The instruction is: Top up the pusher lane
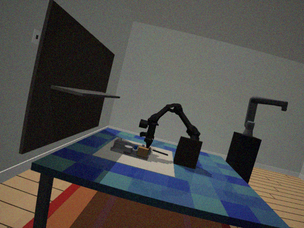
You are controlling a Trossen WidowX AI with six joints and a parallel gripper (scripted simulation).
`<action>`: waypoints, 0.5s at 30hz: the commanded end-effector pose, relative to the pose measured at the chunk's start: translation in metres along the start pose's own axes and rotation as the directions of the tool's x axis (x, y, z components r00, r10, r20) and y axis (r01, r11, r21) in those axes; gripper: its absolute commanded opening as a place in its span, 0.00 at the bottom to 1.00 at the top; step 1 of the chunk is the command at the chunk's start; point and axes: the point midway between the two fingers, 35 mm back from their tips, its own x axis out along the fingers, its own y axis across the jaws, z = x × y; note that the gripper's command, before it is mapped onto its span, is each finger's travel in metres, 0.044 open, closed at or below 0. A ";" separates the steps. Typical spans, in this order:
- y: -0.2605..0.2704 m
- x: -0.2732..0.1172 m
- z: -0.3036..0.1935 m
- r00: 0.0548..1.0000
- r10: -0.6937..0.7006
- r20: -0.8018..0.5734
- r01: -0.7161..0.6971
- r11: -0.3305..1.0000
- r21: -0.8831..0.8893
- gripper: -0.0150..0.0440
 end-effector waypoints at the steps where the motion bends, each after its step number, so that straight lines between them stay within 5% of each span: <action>1: -0.001 0.000 0.004 1.000 -0.003 0.015 0.003 1.000 0.009 0.25; 15: -0.001 0.005 0.004 1.000 -0.003 0.015 0.003 1.000 0.009 0.25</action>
